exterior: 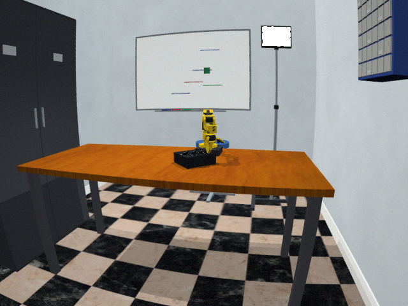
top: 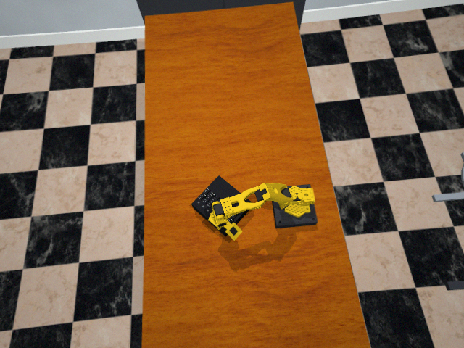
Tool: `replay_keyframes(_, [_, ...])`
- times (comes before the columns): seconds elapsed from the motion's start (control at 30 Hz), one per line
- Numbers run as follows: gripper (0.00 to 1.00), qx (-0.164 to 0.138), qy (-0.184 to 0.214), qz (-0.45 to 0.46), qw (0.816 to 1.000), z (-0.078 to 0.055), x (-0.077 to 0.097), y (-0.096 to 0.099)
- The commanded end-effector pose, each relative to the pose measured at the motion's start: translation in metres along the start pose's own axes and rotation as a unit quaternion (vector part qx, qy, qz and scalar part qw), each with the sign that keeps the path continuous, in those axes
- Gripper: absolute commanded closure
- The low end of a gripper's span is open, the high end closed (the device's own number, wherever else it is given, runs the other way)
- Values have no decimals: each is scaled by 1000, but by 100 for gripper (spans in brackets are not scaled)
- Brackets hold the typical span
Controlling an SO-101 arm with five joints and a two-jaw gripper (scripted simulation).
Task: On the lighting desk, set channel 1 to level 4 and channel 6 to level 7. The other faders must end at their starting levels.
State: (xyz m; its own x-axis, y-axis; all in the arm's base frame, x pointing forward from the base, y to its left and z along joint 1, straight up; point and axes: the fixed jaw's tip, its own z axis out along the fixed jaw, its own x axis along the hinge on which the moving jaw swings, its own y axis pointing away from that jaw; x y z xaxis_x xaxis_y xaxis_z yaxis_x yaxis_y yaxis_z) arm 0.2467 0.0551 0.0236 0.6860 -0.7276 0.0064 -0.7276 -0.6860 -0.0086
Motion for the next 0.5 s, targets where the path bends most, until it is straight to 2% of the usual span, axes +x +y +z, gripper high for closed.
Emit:
replay_keyframes(0.0, [100,-5,-3,-2,1000,2,-1,3])
replay_keyframes(0.47, [100,-5,-3,-2,1000,0,1,5])
